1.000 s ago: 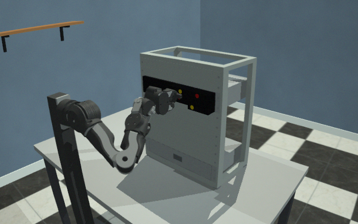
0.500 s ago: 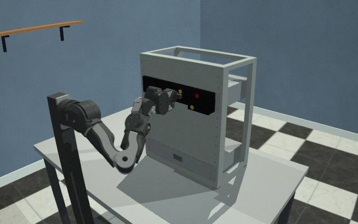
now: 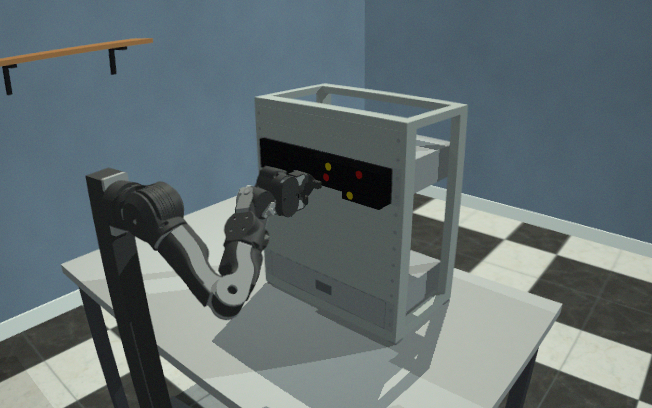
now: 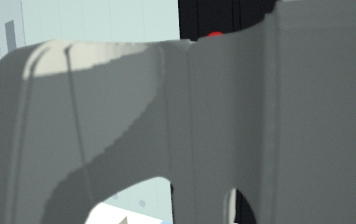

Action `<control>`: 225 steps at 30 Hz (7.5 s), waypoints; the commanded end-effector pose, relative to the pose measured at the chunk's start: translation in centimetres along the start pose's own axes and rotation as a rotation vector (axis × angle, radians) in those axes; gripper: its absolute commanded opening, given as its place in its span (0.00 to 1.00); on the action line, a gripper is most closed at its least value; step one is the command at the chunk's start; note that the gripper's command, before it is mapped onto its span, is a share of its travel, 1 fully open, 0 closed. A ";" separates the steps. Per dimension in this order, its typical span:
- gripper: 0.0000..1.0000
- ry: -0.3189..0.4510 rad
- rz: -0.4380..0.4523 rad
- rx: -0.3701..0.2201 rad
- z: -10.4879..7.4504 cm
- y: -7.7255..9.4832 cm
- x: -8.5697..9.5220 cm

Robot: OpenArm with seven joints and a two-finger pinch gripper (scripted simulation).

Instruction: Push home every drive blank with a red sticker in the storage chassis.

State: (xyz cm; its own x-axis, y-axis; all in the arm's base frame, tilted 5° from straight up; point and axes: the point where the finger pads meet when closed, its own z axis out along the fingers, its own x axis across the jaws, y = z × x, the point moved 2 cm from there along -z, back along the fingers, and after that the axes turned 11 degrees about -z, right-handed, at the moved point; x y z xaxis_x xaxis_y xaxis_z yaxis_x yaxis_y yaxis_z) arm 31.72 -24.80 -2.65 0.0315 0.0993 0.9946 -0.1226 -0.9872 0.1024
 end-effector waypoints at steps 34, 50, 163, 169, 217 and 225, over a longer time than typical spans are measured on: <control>0.00 0.031 -0.007 -0.041 7.4 -4.6 -2.6; 0.00 0.025 -0.007 -0.038 8.0 -4.7 -2.7; 0.00 0.016 -0.007 -0.039 11.7 -5.0 -3.3; 0.00 0.016 -0.007 -0.039 11.9 -5.1 -3.4; 0.00 0.021 -0.006 -0.039 12.6 -4.9 -2.9; 0.00 0.018 -0.007 -0.039 12.5 -4.9 -3.1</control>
State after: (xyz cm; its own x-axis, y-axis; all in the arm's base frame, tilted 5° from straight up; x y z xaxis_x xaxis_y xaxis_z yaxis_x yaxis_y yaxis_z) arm 44.43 -22.02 -6.22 0.0035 0.1114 0.9938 -0.1741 -0.9785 0.1103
